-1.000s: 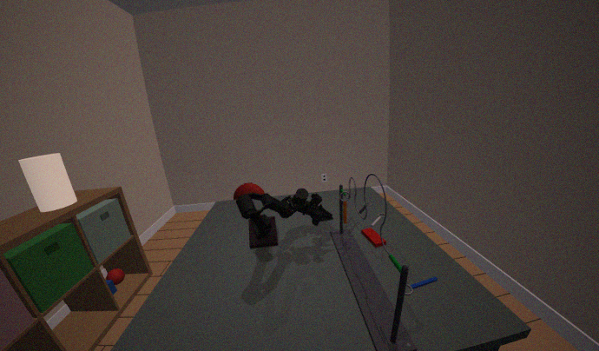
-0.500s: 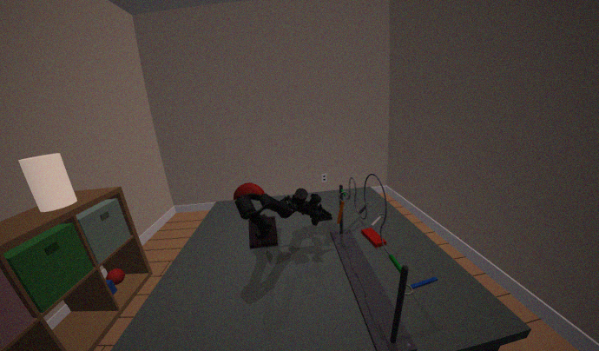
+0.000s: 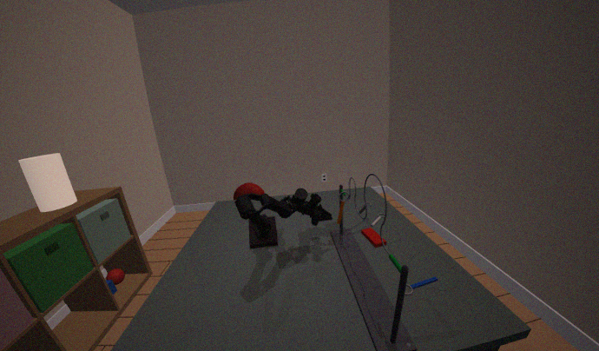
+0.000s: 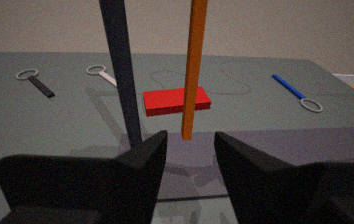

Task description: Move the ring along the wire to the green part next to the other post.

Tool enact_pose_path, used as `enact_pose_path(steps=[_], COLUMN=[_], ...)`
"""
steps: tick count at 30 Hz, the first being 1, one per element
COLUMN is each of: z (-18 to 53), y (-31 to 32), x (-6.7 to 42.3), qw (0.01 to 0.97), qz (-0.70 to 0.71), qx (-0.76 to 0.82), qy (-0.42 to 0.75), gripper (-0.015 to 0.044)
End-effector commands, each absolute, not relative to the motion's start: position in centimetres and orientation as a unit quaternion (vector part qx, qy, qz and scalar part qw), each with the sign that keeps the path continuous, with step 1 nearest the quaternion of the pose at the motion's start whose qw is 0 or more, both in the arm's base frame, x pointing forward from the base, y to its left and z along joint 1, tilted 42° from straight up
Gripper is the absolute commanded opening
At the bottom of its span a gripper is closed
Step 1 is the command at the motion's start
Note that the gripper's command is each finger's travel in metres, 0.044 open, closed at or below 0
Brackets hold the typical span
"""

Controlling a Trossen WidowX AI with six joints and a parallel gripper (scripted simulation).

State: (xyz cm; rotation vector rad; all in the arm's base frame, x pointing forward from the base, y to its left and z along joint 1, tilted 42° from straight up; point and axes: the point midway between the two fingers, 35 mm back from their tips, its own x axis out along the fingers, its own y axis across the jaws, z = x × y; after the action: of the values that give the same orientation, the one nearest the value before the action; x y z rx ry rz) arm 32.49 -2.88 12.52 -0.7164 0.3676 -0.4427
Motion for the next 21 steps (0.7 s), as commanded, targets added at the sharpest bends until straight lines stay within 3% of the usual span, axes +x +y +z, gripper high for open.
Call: enact_pose_path(steps=[1, 4, 15, 21], z=[12.5, 12.5, 13.4, 13.4], y=[-2.9, -2.9, -0.3, -0.3], x=[32.4, 32.4, 28.2, 28.2], qw=[0.897, 0.897, 0.896, 0.896], qz=[-0.216, -0.216, -0.213, -0.213], qx=[-0.343, -0.343, -0.346, -0.346], qy=[0.178, 0.178, 0.179, 0.179], gripper=[0.016, 0.016, 0.044, 0.044])
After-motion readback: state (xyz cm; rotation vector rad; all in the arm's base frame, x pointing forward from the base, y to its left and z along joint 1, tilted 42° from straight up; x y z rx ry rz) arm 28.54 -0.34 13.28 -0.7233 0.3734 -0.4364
